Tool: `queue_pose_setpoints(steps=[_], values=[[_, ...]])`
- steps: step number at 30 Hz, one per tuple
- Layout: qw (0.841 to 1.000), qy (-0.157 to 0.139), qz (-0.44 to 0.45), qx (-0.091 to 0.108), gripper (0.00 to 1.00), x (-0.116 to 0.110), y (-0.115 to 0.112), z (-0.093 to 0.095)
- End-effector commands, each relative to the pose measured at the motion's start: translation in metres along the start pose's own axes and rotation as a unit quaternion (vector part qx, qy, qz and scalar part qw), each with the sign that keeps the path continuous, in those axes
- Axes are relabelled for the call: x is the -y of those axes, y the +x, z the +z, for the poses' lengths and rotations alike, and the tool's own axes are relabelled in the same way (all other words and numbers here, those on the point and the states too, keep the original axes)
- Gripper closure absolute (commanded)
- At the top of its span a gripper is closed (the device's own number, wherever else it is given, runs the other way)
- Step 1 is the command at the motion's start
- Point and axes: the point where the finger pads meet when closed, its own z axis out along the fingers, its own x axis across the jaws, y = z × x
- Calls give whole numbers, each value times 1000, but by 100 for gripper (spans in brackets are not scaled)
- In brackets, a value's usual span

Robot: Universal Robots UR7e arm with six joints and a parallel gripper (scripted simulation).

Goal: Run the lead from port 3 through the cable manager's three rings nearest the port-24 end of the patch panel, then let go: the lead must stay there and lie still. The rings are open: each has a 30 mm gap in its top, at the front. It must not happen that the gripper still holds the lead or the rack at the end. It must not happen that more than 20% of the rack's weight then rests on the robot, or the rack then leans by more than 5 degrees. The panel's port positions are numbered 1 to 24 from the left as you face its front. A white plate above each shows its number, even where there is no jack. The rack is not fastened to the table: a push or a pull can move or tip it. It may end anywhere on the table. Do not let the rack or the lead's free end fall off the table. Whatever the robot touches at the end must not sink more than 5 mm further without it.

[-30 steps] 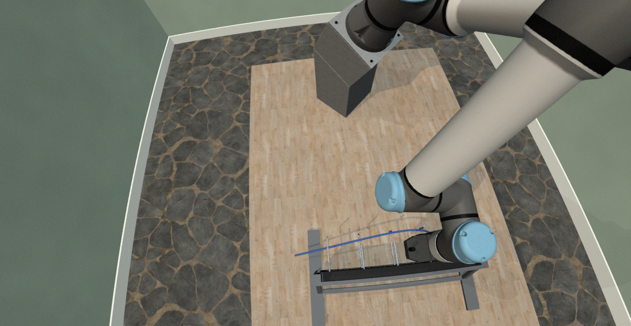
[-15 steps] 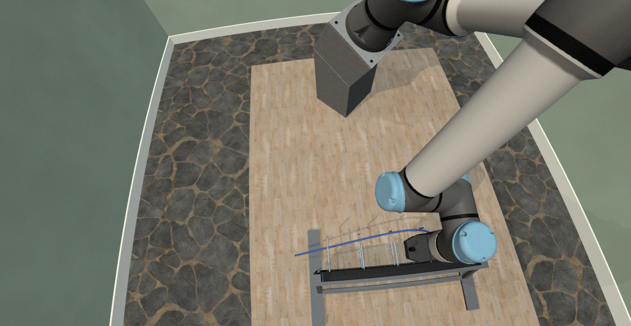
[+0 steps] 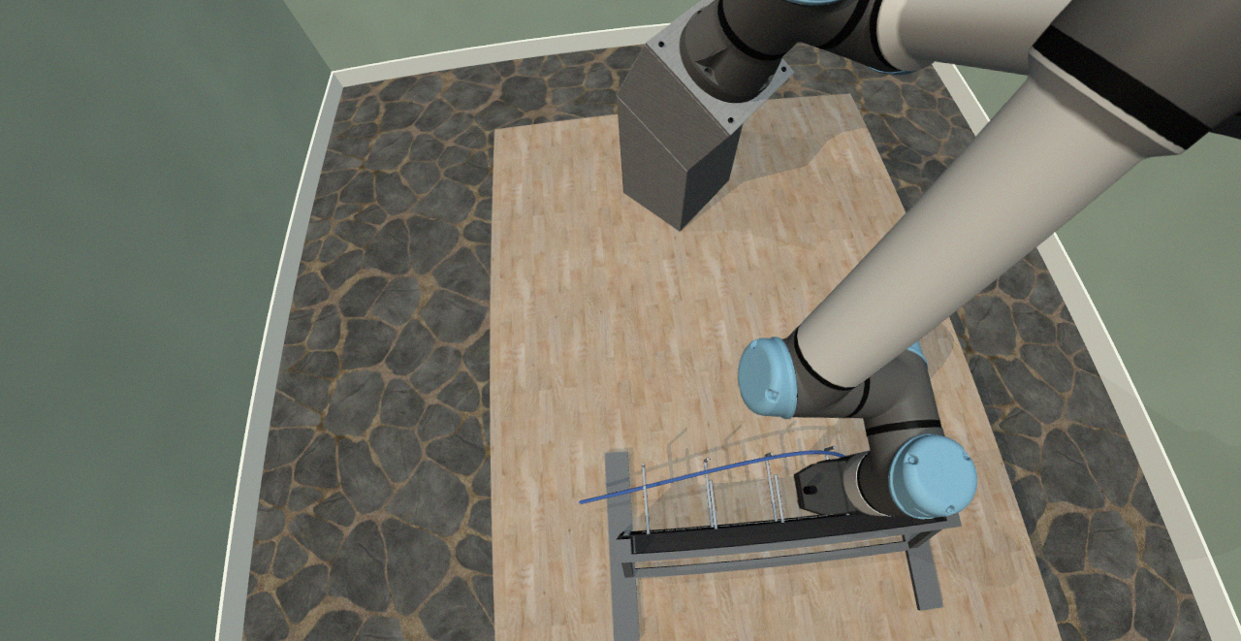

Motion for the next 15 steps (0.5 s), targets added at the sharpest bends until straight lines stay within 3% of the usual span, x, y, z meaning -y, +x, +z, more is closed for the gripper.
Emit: queue_pose_setpoints(steps=[1,15], values=[[1000,0,-1,1,33,-1,-1,-3],[1000,0,0,0,33,0,1,-36]])
